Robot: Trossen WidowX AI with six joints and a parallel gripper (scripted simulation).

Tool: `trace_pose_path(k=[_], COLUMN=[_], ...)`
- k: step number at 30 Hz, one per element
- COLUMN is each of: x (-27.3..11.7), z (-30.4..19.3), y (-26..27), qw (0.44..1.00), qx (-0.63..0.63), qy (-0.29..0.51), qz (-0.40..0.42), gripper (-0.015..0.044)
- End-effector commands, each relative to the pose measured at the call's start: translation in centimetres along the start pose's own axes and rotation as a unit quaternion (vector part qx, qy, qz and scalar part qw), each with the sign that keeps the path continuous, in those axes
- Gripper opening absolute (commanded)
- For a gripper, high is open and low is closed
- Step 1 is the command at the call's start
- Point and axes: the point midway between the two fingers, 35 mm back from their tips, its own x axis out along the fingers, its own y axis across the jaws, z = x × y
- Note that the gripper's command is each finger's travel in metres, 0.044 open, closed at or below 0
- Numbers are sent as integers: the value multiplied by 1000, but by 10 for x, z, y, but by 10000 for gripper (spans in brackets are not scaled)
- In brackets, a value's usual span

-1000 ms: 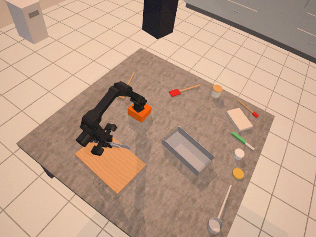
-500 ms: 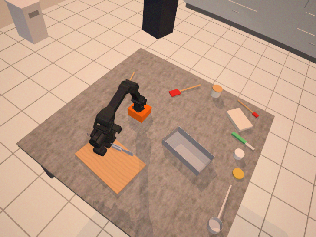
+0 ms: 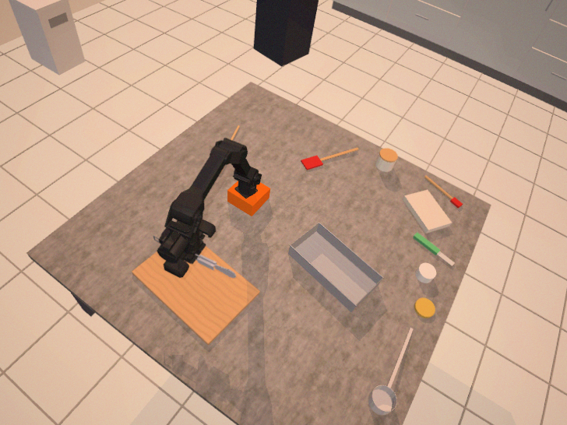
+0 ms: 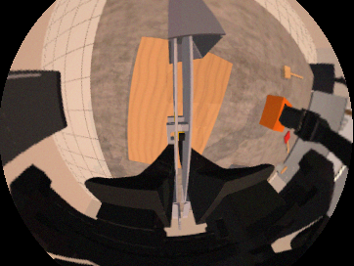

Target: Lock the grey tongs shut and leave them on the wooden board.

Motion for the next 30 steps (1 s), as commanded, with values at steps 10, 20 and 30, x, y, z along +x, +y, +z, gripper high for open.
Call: trace_pose_path(k=[10, 20, 30], x=[22, 38, 55], z=[0, 0, 0], y=[3, 3, 4], qw=[1000, 1000, 1000], qx=[3, 3, 3], qy=[-2, -2, -2], qz=[0, 0, 0], gripper=[-150, -150, -150])
